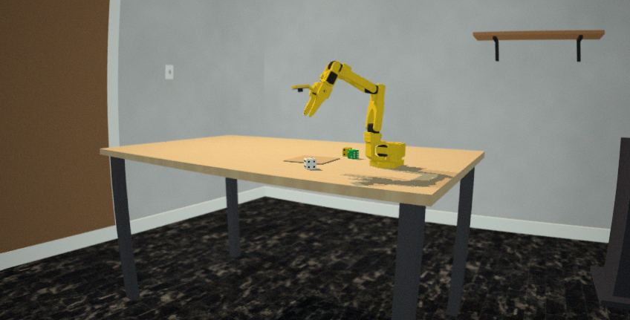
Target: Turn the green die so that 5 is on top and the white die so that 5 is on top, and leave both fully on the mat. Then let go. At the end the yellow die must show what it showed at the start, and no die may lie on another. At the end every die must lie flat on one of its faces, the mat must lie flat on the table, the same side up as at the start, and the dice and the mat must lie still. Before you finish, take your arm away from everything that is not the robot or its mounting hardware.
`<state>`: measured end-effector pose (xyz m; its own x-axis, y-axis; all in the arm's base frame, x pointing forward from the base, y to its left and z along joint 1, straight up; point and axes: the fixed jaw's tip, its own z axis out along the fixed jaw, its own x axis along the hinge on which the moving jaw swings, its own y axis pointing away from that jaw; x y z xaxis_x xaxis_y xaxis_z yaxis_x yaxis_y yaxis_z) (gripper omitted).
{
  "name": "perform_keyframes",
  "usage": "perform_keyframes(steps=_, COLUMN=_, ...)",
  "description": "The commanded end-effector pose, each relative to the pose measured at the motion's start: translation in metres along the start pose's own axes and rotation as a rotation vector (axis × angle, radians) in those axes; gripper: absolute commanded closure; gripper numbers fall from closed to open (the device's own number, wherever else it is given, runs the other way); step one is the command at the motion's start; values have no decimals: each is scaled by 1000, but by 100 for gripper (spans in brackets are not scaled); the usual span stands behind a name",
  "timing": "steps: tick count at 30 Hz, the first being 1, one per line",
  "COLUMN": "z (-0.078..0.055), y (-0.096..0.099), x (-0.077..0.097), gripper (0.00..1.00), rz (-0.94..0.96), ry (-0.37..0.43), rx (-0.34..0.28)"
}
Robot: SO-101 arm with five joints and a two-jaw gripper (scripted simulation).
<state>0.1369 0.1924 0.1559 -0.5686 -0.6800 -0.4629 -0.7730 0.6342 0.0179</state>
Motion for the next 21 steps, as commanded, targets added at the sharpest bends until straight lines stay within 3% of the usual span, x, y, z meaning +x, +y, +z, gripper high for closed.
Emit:
perform_keyframes(steps=1, z=-2, y=2, x=-3, gripper=65, rz=4, ry=-10, rx=-5)
perform_keyframes(steps=10, z=41, y=1, x=15, gripper=65, rz=3, ry=210, rx=6)
perform_keyframes(steps=12, z=41, y=1, x=15, gripper=65, rz=3, ry=210, rx=6)
perform_keyframes(steps=17, z=67, y=1, x=32, gripper=65, rz=3, ry=355, rx=13)
perform_keyframes(steps=21, z=79, y=0, x=42, gripper=65, rz=3, ry=431, rx=17)
